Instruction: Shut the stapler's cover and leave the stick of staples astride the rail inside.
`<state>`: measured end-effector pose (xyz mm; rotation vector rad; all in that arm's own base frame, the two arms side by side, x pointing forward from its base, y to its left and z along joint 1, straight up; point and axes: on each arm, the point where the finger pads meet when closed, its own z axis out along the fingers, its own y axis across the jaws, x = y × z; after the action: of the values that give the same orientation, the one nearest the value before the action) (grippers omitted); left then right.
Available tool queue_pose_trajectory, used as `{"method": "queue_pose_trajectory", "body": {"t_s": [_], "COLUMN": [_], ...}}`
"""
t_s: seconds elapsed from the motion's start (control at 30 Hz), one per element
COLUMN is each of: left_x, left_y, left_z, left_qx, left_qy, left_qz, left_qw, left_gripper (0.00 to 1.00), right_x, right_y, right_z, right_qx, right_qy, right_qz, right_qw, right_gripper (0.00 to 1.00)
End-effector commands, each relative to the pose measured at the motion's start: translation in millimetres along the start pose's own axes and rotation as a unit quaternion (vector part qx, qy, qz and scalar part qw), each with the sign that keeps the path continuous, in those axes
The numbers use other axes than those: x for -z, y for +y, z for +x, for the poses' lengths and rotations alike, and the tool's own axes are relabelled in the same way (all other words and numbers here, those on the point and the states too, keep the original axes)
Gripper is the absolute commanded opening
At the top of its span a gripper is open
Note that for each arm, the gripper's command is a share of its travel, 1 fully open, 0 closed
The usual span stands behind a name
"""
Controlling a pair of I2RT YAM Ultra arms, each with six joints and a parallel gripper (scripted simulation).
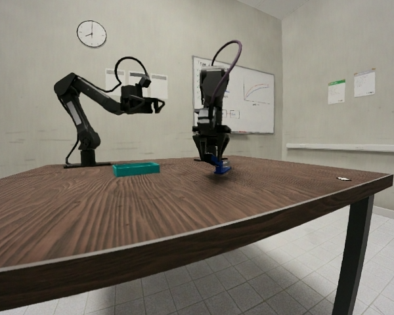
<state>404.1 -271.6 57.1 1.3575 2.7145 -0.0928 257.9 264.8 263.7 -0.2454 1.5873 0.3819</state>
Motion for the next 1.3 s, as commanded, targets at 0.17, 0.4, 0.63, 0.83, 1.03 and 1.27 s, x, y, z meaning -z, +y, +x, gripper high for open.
{"method": "queue_pose_trajectory", "body": {"t_s": [0.17, 0.4, 0.63, 0.83, 1.03, 1.27], "left_x": [5, 5, 8, 10, 11, 18], "left_y": [-1, -2, 1, 1, 2, 2], "left_z": [-11, -10, -8, -9, -7, -5], "left_qx": [-0.002, -0.002, -0.002, -0.002, -0.004, -0.003], "left_qy": [-0.021, -0.018, -0.021, -0.023, -0.041, -0.082], "left_qz": [-0.009, -0.008, -0.008, -0.009, -0.005, -0.005], "left_qw": [1.000, 1.000, 1.000, 1.000, 0.999, 0.997], "left_gripper": [0.42, 0.33, 0.24, 0.09, 0.00, 0.00], "right_x": [-2, -2, -2, -2, -2, -2], "right_y": [4, 4, 4, 4, 4, 4], "right_z": [-14, -14, -14, -14, -14, -14], "right_qx": [-0.013, -0.013, -0.013, -0.013, -0.013, -0.013], "right_qy": [-0.014, -0.014, -0.014, -0.014, -0.014, -0.014], "right_qz": [0.002, 0.002, 0.002, 0.002, 0.002, 0.002], "right_qw": [1.000, 1.000, 1.000, 1.000, 1.000, 1.000], "right_gripper": [1.00, 1.00, 1.00, 1.00, 1.00, 1.00]}}
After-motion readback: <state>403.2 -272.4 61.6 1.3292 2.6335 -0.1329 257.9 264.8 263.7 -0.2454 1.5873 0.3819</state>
